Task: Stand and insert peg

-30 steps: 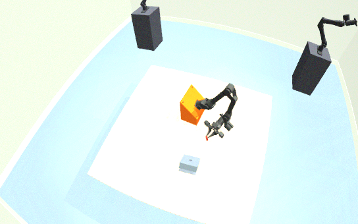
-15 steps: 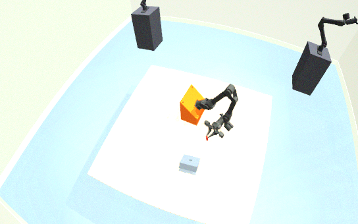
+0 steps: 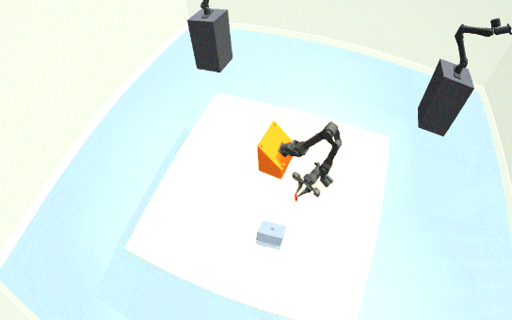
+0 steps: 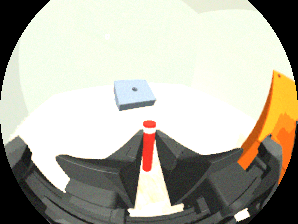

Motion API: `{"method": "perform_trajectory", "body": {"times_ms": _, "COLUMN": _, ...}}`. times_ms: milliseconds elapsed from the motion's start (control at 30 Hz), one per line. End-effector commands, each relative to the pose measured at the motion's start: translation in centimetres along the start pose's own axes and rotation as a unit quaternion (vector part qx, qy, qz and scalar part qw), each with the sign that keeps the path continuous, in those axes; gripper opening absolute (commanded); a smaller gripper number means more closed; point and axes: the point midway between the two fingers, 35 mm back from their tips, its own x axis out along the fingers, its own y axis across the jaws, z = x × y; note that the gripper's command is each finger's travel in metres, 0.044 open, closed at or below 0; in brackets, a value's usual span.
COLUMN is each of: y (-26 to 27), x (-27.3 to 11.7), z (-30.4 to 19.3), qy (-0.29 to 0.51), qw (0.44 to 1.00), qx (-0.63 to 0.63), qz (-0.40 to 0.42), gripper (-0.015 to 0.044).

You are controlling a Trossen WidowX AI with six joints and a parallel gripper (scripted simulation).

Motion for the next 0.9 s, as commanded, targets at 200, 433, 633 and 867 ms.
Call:
{"method": "perform_trajectory", "body": {"times_ms": 200, "y": -0.04, "x": -0.18, "z": -0.26, "qy": -0.005, "qw": 1.000, "qx": -0.001, "qz": 0.001, "gripper": 0.0051}}
{"method": "perform_trajectory", "body": {"times_ms": 433, "y": -0.06, "x": -0.26, "z": -0.32, "qy": -0.012, "qw": 1.000, "qx": -0.002, "qz": 0.003, "gripper": 0.0051}}
{"method": "perform_trajectory", "body": {"times_ms": 633, "y": -0.08, "x": -0.34, "z": -0.37, "qy": -0.017, "qw": 1.000, "qx": -0.003, "qz": 0.005, "gripper": 0.0051}}
{"method": "perform_trajectory", "body": {"times_ms": 867, "y": -0.10, "x": -0.42, "z": -0.43, "qy": -0.024, "qw": 1.000, "qx": -0.004, "qz": 0.008, "gripper": 0.0051}}
